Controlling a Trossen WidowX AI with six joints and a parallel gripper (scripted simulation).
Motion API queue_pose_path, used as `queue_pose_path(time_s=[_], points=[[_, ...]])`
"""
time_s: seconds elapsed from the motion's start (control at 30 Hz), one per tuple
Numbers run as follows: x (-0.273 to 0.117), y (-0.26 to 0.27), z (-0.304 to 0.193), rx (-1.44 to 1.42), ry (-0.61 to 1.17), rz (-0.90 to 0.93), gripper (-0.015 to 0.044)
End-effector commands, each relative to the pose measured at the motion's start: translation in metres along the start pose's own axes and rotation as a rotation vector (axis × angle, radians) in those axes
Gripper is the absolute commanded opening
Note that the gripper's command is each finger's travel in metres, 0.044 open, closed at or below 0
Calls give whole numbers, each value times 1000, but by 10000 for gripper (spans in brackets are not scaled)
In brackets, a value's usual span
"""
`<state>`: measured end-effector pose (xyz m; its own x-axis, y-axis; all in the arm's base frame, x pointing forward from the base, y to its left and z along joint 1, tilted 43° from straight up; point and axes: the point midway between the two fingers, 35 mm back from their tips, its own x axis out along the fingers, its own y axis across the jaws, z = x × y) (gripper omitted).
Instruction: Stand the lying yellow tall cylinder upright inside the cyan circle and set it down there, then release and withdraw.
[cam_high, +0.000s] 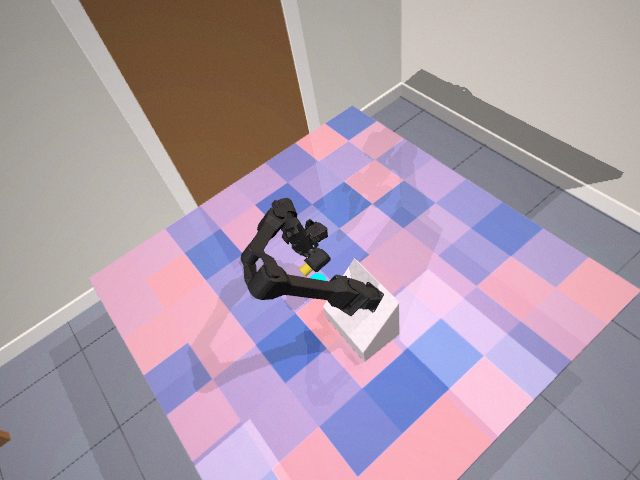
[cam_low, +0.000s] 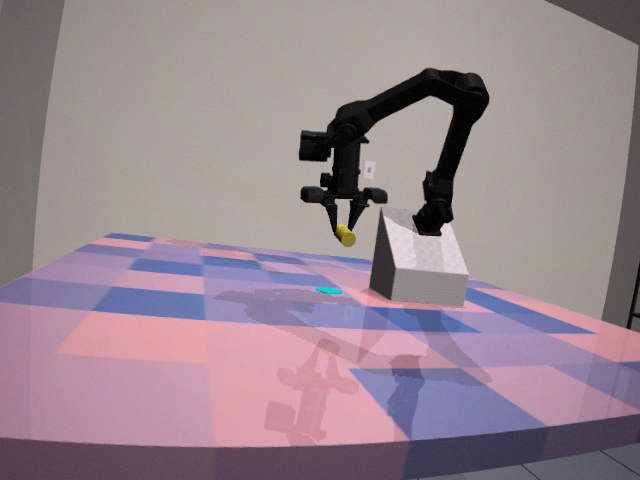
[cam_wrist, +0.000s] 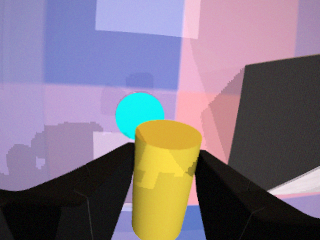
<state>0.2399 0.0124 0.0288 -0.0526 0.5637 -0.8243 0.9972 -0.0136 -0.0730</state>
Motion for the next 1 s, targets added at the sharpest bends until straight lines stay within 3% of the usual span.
queue_pose_path(time_s=[0.0, 0.97], points=[[1, -1, 0, 7, -29, -16, 105], [9, -7, -1, 29, -228, -107, 105]])
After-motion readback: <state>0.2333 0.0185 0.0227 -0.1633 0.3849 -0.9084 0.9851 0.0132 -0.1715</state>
